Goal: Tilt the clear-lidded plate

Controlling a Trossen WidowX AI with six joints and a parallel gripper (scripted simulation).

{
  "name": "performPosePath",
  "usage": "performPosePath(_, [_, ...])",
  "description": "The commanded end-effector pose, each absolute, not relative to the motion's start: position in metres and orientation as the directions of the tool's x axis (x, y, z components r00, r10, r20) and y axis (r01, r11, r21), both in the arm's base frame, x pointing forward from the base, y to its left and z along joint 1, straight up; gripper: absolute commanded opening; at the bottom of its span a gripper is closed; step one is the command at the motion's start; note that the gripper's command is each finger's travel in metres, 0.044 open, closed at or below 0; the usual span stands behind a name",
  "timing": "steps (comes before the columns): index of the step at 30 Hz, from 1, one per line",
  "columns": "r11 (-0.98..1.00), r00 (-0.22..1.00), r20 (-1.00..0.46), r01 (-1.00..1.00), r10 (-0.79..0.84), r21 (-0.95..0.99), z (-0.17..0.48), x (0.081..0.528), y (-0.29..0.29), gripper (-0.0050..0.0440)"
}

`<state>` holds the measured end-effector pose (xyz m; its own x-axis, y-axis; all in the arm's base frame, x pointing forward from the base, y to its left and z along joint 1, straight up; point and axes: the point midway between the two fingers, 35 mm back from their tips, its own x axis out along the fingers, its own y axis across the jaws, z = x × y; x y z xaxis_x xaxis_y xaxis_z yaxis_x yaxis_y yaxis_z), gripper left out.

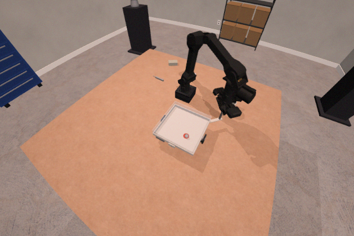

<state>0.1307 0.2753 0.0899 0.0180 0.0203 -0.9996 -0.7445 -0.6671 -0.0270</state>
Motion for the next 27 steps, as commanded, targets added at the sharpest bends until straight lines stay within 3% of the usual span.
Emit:
performPosePath(1, [-0.669, 0.02, -1.0, -0.743, 0.015, -0.025, 0.0888, 0.131, 0.2748, 0.015])
performPosePath(27, [-0.669, 0.015, -1.0, -0.743, 0.01, -0.018, 0.089, 0.1309, 0.2746, 0.015])
